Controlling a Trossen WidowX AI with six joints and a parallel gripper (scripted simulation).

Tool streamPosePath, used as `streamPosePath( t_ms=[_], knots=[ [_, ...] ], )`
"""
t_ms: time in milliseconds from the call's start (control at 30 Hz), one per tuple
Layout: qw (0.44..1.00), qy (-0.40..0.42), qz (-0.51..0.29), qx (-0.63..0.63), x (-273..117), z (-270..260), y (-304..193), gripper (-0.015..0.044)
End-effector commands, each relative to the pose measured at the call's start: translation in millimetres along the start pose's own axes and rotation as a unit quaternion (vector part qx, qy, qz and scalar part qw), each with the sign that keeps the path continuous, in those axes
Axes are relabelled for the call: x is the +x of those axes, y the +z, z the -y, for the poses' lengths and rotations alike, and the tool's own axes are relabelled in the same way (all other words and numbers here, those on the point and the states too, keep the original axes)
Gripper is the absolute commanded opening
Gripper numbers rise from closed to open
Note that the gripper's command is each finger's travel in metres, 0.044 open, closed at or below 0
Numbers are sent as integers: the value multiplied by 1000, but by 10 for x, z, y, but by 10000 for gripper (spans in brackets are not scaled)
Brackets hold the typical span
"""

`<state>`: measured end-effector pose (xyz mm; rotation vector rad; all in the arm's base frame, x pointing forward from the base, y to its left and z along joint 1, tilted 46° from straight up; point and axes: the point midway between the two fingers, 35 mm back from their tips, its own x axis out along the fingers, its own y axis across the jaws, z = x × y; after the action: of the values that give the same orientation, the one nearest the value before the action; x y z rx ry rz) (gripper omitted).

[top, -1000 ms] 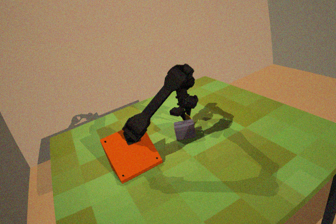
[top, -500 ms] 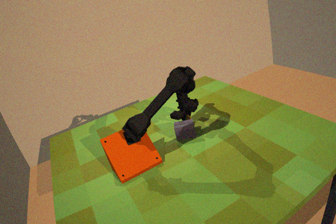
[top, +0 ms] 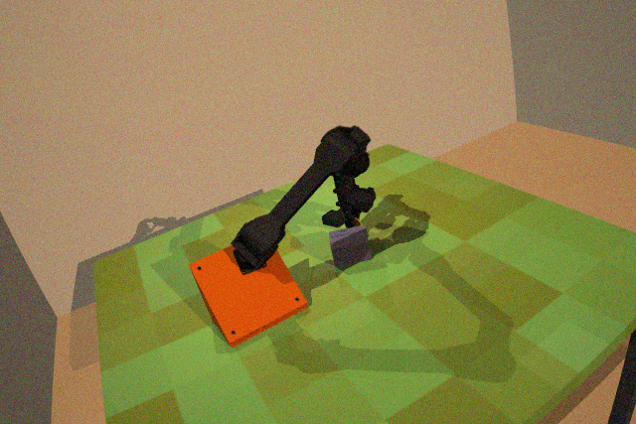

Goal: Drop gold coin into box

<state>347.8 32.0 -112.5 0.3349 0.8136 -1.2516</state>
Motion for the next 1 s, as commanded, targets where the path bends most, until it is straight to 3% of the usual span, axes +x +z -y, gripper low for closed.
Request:
streamPosePath(
  t_ms=[0,967],
  knots=[
    [1000,1,1,-1,-56,-11,2,0],
    [1000,2,-1,-1,-786,-23,-6,0]
  ],
)
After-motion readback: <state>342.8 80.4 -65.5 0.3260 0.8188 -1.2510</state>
